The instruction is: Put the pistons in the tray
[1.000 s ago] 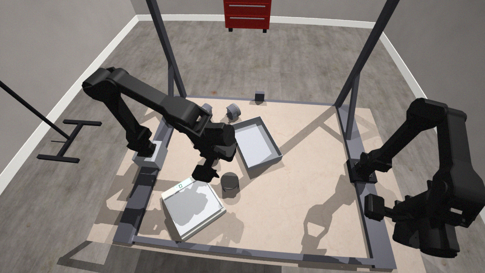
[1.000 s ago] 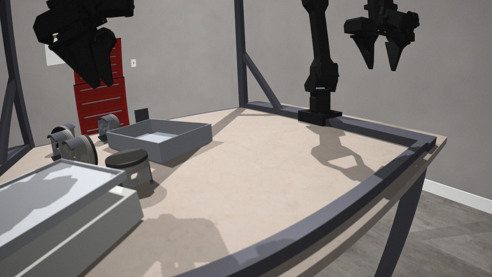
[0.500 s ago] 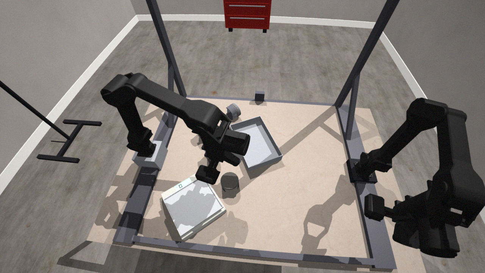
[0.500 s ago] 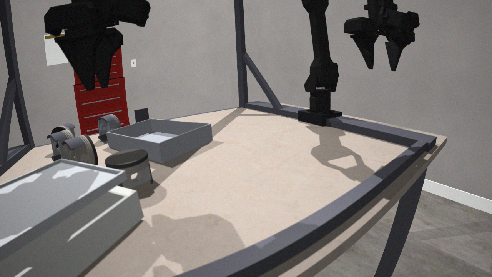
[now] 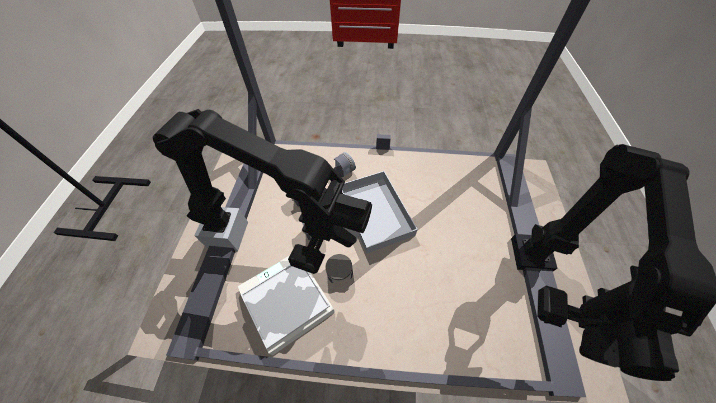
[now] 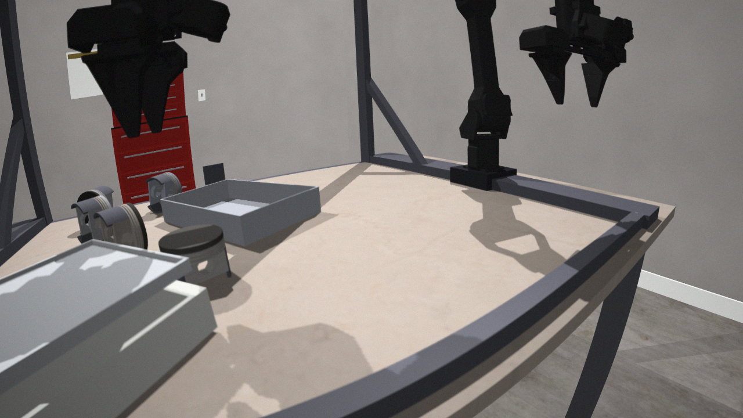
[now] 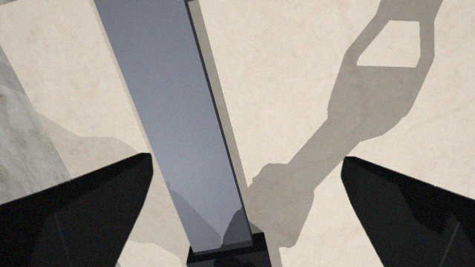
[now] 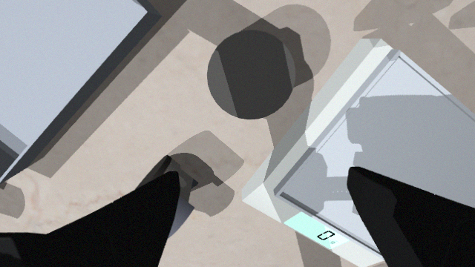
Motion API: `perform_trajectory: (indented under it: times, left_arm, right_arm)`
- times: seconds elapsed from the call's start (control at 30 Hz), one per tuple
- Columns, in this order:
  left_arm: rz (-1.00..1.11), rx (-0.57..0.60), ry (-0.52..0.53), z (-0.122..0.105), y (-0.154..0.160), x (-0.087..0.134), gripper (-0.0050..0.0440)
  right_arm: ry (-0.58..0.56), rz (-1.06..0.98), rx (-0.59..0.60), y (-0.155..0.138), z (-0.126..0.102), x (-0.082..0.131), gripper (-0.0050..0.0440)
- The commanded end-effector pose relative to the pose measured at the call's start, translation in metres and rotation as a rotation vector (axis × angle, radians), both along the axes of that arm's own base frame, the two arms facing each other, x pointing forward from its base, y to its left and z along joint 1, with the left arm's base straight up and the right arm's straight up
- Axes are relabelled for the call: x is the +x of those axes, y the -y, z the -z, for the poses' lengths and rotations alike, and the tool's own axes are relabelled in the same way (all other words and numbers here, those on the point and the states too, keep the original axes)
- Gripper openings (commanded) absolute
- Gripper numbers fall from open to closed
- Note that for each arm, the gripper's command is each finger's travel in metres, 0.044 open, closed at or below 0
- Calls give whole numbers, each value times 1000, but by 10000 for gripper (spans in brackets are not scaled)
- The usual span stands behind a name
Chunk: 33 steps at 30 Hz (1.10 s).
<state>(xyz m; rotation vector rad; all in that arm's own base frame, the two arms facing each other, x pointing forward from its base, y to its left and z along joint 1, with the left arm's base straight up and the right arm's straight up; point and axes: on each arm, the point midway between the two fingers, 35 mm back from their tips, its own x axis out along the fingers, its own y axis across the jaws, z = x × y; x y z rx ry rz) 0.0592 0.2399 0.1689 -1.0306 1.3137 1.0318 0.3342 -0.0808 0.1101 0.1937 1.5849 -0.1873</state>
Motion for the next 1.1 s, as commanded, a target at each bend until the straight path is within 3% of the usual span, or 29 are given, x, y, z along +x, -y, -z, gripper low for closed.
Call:
perform_trajectory:
  times: [0.0,0.47,0.53,0.87,1.07]
  left_arm:
    - [2,17,5,-5,-4,1,400]
    - [2,17,5,-5,-4,1,400]
    - [2,17,5,-5,-4,1,400]
    - [2,17,5,-5,-4,1,400]
    - [2,17,5,-5,-4,1,400]
  right_arm:
    - [44,56,-13,9,-14,-5,378]
    - [38,272,-19,61,-19,-51,378]
    - [38,272,-19,61,-19,-51,378]
    - [33,439,-22,90,-18,-91,378]
    - [33,430,-22,101,-17,-109,378]
